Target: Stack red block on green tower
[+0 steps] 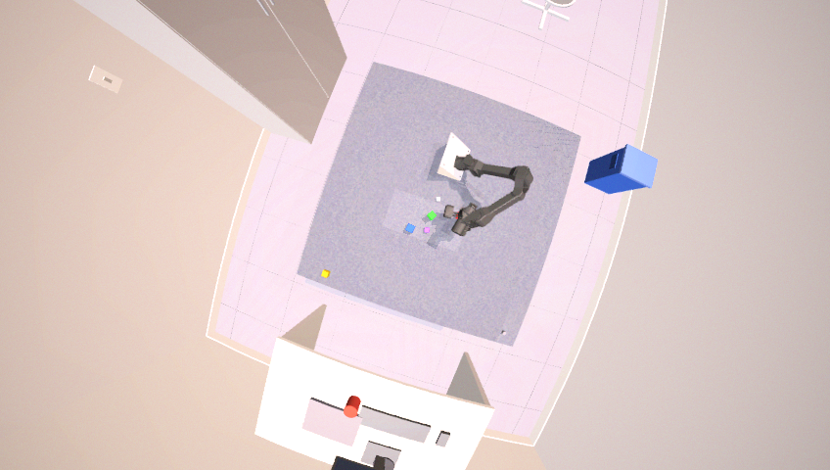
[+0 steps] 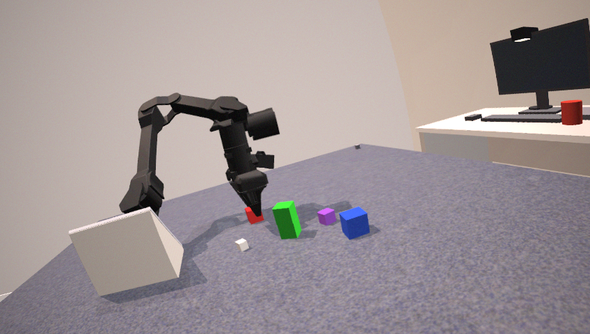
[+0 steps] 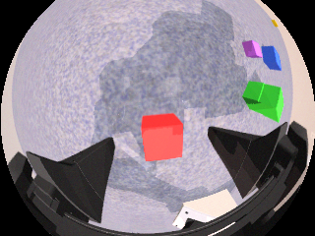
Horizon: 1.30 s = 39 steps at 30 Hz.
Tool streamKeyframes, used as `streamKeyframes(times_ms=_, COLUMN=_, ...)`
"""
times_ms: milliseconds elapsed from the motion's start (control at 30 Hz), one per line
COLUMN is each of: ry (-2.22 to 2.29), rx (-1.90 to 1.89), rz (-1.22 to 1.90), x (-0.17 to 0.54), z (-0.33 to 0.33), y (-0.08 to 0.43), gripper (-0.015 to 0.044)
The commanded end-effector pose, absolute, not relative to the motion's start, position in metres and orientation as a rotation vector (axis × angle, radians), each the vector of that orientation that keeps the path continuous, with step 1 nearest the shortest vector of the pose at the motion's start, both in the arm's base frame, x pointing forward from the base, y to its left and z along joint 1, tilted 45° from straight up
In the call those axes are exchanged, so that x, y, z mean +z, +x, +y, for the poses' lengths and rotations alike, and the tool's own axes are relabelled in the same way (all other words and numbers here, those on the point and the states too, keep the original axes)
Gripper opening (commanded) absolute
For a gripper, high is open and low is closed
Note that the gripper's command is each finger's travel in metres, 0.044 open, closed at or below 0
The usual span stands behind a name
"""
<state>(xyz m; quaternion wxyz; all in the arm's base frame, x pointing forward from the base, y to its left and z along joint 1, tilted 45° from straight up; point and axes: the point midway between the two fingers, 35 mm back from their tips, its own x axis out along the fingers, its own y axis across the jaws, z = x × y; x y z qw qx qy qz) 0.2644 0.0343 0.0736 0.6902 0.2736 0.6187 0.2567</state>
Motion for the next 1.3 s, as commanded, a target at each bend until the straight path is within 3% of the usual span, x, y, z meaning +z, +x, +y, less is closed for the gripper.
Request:
streamKeyframes(times_ms=0, ry=0.624, rx=0.575, rz=1.386, x=0.0681, z=0.0401, y=0.2638, gripper=0.0440)
streamKeyframes(times_ms=733, ry=0.625, rx=0.576, rz=1.385, x=0.0634, z=0.0451, y=0.2640, gripper=0.0440)
streamKeyframes(times_ms=1133, ry=0.625, rx=0.576, rz=1.385, x=0.0634, z=0.0451, y=0.2640, gripper=0.0125)
streamKeyframes(times_ms=1267, ry=0.625, rx=0.576, rz=1.385, x=0.0634, z=0.0451, y=0.2640, gripper=0.0098)
